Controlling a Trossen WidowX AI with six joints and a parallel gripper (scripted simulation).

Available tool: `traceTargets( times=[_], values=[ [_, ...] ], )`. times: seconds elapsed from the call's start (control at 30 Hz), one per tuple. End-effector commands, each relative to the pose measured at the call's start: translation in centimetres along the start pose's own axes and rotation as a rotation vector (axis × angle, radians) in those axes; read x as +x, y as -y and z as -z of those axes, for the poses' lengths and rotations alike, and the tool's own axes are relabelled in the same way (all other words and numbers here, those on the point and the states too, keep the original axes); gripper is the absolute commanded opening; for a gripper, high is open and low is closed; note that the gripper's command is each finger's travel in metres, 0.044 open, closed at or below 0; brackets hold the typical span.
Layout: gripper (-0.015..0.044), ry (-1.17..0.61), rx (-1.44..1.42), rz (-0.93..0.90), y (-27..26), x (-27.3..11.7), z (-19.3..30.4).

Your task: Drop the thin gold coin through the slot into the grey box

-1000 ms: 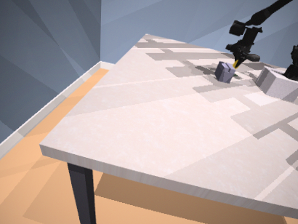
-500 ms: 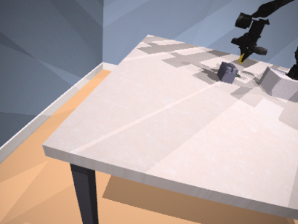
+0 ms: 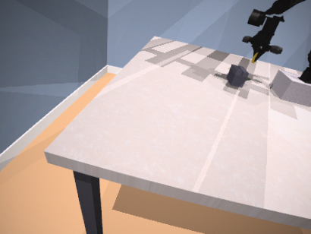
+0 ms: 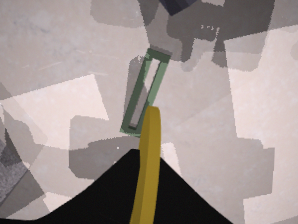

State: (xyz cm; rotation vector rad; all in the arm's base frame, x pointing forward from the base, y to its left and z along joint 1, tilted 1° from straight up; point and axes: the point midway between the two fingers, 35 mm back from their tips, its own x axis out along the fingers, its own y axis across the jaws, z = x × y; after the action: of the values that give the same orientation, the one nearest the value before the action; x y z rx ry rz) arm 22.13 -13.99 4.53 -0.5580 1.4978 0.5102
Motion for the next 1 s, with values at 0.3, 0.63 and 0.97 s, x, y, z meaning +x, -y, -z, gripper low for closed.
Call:
traceTargets(
  times=[0.3, 0.63, 0.97],
  values=[
    [0.0000, 0.003, -0.447, -0.001, -0.51, -0.10, 0.20],
    [0.0000, 0.003, -0.788, -0.001, -0.85, -0.11, 0.37],
    [0.0000, 0.003, -0.838, -0.001, -0.85, -0.12, 0.25]
  ],
)
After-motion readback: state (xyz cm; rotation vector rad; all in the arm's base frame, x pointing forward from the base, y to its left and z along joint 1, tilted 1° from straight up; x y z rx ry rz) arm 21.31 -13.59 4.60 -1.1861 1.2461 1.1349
